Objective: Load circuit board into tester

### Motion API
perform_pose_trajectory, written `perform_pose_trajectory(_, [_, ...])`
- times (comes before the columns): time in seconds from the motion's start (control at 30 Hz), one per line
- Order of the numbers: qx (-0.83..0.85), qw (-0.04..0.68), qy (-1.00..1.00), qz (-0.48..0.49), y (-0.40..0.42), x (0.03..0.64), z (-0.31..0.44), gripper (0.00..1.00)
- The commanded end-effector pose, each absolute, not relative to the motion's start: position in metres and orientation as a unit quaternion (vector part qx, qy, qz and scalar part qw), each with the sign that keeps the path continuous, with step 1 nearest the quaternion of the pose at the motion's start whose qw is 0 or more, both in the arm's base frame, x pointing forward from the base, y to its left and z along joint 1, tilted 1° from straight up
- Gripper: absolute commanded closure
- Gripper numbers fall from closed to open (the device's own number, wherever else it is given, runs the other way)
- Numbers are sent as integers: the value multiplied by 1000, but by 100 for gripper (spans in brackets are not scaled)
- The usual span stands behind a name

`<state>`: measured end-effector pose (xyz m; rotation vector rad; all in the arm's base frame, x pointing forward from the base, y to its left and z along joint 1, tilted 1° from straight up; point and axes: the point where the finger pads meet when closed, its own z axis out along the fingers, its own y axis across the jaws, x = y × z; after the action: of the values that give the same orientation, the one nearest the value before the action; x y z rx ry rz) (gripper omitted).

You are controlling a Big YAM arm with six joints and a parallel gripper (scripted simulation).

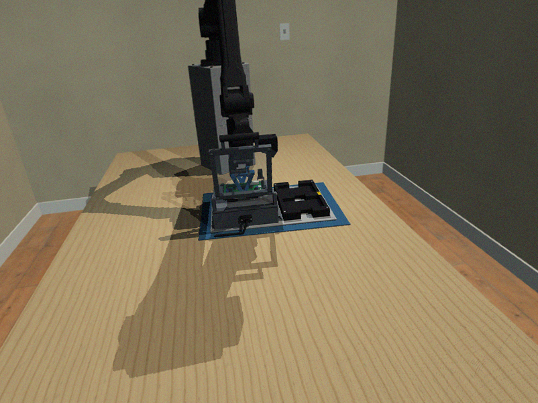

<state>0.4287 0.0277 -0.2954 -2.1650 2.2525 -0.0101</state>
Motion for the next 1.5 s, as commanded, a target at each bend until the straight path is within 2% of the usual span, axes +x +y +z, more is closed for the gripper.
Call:
perform_pose_trajectory(0.0, [-696, 16, 717, -6, 31, 433, -286, 8])
perform_pose_trajectory(0.73, [-696, 17, 717, -7, 29, 433, -215, 8])
perform_pose_trajectory(1.47, [-695, 17, 719, -7, 25, 429, -108, 8])
